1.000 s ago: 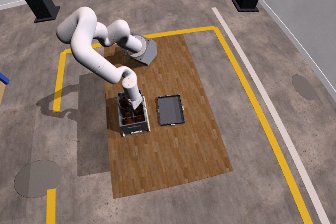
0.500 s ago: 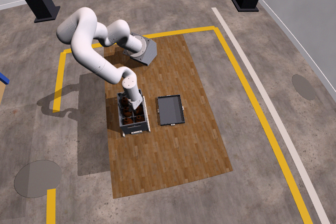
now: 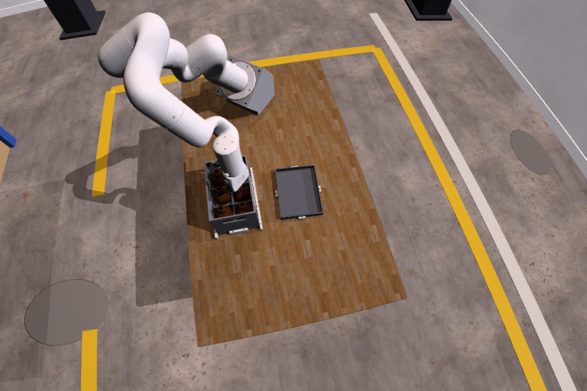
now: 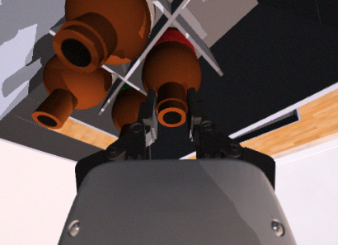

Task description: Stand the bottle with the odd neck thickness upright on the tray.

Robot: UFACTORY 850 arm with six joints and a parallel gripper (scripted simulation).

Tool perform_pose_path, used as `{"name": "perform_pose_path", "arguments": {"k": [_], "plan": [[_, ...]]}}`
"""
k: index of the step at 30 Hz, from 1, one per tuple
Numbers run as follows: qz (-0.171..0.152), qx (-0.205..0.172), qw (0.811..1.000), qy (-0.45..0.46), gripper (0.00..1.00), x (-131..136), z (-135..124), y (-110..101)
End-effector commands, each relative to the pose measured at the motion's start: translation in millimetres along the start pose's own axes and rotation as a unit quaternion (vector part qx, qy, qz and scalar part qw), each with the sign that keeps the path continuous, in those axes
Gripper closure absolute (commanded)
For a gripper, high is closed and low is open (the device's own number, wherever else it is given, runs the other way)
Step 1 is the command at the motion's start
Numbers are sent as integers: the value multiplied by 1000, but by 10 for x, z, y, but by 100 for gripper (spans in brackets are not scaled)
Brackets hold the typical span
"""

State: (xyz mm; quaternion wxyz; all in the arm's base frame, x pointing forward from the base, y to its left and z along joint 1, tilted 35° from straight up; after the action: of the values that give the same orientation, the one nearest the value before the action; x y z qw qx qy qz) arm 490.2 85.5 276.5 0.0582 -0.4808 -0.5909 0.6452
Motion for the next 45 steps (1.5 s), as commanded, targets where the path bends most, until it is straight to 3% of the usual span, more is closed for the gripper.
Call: {"name": "perform_pose_path", "arguments": {"k": [1, 34, 35, 45], "plan": [[0, -1, 1000, 0, 100, -3, -5, -4], [0, -1, 1000, 0, 100, -3, -5, -4], [0, -1, 1000, 0, 35, -3, -5, -4], [0, -1, 1000, 0, 35, -3, -5, -4]]}}
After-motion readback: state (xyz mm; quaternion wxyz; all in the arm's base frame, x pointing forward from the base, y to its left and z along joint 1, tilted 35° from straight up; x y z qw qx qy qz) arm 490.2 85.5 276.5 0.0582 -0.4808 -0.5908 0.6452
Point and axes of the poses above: the point where the finger pads meet when closed, its own y axis out along the fingers, its own x axis across the jaws, z = x × y, the point moved 5 cm from there along -y, back along the fingers, and after that the axes turned 13 degrees about y, right-handed, at the moved point
